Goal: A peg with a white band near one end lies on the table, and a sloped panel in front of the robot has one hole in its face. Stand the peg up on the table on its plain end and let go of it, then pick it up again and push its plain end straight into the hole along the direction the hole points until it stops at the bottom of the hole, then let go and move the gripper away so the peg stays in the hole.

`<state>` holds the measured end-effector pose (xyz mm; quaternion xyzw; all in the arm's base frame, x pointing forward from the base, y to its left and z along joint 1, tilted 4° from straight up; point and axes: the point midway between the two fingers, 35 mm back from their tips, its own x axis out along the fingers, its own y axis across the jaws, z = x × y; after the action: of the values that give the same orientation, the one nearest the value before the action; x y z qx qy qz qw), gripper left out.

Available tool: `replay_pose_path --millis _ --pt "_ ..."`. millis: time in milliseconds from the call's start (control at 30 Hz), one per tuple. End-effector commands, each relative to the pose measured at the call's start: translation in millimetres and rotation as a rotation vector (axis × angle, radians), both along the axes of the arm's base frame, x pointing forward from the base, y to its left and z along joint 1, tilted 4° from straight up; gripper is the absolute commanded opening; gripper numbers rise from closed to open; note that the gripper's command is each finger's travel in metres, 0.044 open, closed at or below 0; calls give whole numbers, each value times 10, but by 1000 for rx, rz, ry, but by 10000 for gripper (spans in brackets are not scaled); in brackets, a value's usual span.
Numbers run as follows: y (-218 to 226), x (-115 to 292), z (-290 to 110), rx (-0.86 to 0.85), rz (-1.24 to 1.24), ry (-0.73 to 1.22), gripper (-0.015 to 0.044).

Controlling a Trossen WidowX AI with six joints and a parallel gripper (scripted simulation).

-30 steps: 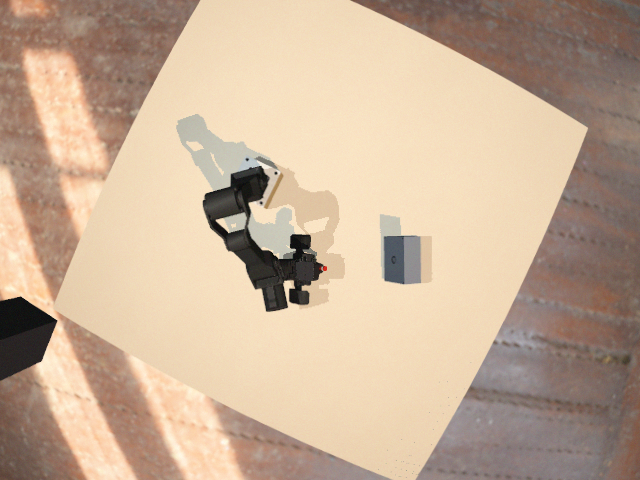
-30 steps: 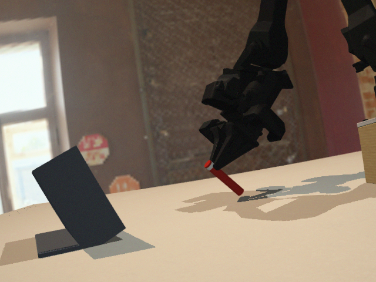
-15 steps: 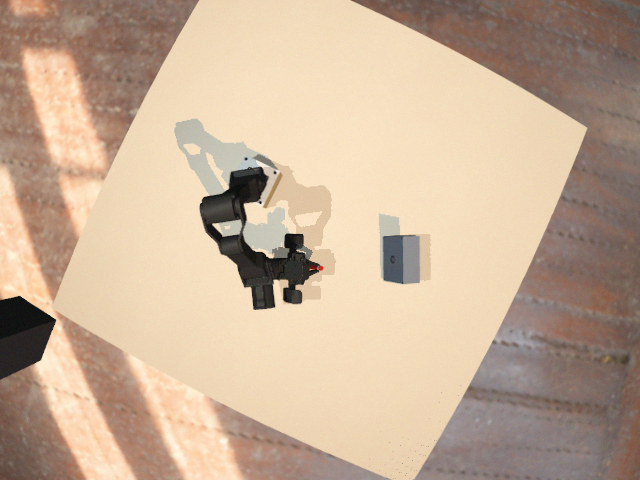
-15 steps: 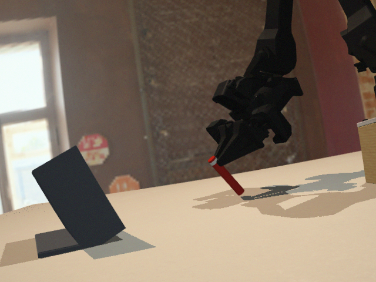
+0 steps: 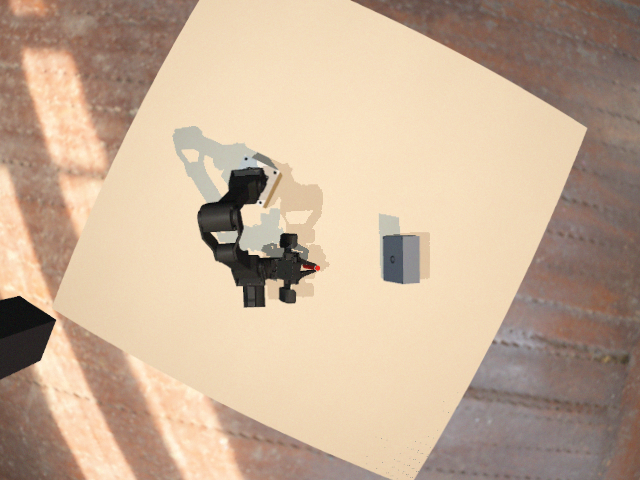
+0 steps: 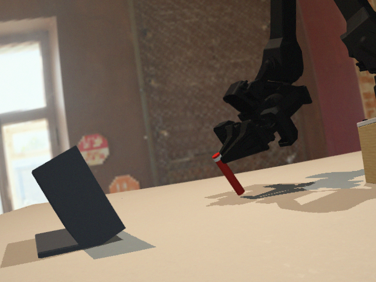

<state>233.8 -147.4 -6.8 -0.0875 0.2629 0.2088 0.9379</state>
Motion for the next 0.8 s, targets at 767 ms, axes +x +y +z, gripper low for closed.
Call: replay_pose_path --millis 767 --pt "-71 -173 -22 110 14 -214 49"
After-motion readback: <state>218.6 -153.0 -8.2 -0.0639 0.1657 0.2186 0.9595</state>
